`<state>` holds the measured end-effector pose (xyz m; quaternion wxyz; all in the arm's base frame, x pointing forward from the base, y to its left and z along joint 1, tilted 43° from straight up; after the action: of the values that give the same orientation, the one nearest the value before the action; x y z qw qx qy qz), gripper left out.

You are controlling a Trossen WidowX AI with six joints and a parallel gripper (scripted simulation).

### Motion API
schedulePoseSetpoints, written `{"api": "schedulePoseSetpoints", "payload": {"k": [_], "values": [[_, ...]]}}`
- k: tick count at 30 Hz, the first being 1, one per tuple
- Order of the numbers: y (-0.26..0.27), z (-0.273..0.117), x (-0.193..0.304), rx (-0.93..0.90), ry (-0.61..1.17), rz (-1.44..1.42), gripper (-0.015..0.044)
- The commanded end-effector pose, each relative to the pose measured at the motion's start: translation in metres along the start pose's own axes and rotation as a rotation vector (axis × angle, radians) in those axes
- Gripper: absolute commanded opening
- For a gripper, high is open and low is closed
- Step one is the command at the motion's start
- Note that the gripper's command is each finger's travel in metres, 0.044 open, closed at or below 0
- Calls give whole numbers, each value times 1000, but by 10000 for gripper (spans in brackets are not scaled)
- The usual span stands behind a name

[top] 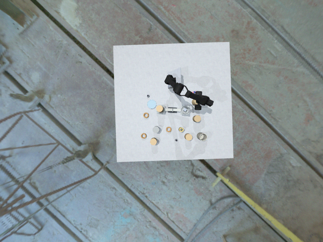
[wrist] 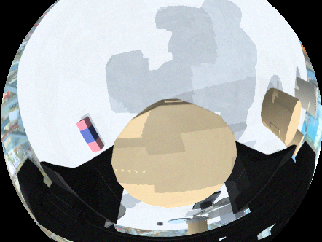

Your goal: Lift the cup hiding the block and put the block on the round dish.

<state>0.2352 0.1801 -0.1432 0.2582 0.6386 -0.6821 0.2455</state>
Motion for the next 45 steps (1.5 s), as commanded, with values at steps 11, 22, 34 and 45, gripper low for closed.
{"api": "schedulePoseSetpoints", "payload": {"k": [11, 22, 34, 45], "values": [[-2, 11, -1, 8, -8, 2, 26], [-2, 11, -1, 8, -8, 2, 315], [-1, -43, -1, 11, -10, -3, 440], [-53, -76, 69, 12, -13, 280, 260]]}}
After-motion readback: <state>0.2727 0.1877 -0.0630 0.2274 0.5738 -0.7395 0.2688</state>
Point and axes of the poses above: the point midway between the two fingers, 35 mm back from their tips, its own z axis out along the fingers, its own y axis across the jaws, x = y × z, the point moved 2 cm from there along -z, back along the fingers, and after that the axes turned 5 degrees about -z, right-handed, at the moved point
